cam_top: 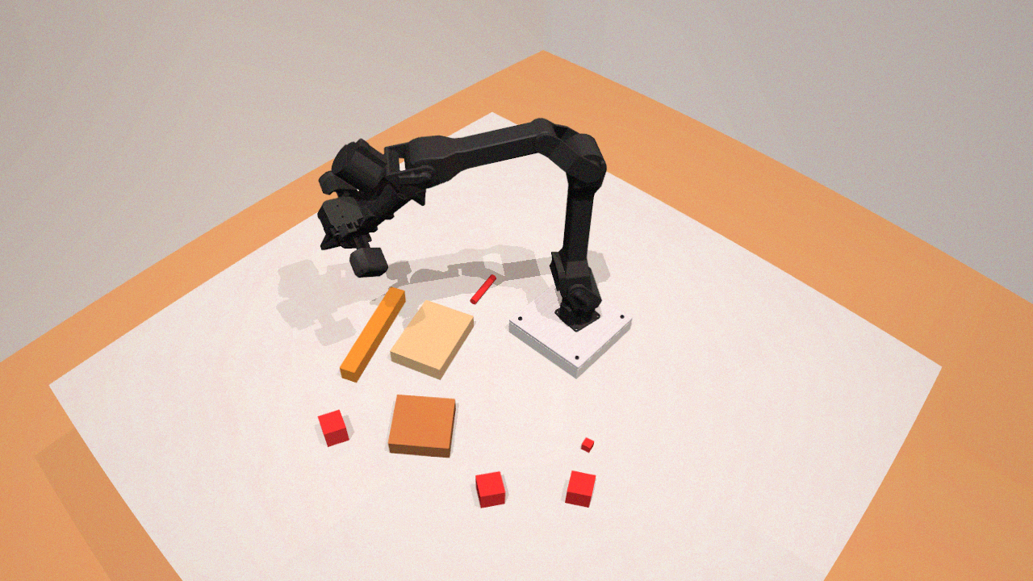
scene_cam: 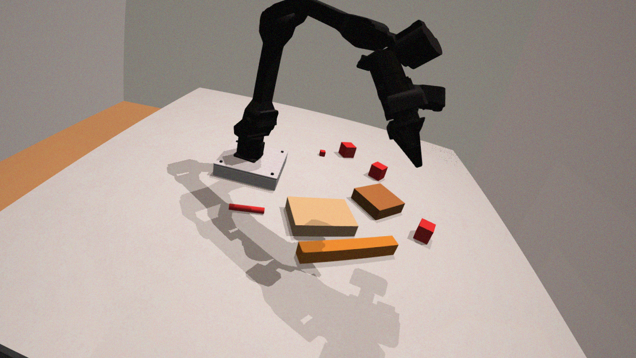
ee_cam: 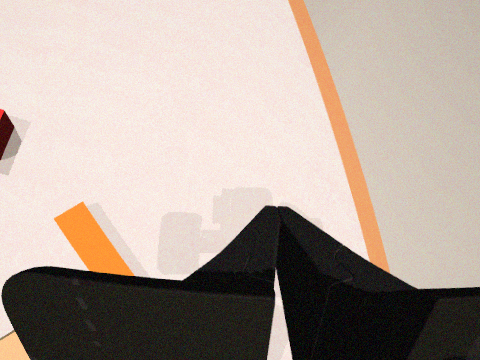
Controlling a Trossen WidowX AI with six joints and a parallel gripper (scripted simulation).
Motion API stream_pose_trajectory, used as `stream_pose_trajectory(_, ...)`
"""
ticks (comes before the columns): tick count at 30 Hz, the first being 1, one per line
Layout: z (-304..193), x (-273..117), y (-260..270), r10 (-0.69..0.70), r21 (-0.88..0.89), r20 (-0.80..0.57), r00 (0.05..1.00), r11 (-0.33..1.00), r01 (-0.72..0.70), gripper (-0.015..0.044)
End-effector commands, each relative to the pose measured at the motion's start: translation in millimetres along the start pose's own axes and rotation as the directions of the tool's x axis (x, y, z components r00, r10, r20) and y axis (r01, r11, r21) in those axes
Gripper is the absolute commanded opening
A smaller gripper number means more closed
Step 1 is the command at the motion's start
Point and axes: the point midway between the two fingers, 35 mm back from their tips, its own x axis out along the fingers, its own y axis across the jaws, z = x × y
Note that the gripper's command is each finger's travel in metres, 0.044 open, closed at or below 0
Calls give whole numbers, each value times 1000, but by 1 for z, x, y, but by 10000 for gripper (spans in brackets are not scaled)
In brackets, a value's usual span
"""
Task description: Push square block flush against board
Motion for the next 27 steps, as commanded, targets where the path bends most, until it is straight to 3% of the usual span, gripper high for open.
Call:
stream_pose_trajectory(1,-1,11,18,60,-92,-34,998,994,-63,0)
stream_pose_trajectory(13,-14,39,81,236,-374,-183,954,881,-289,0)
stream_pose_trajectory(27,-38,56,151,393,-622,-372,841,567,-540,0)
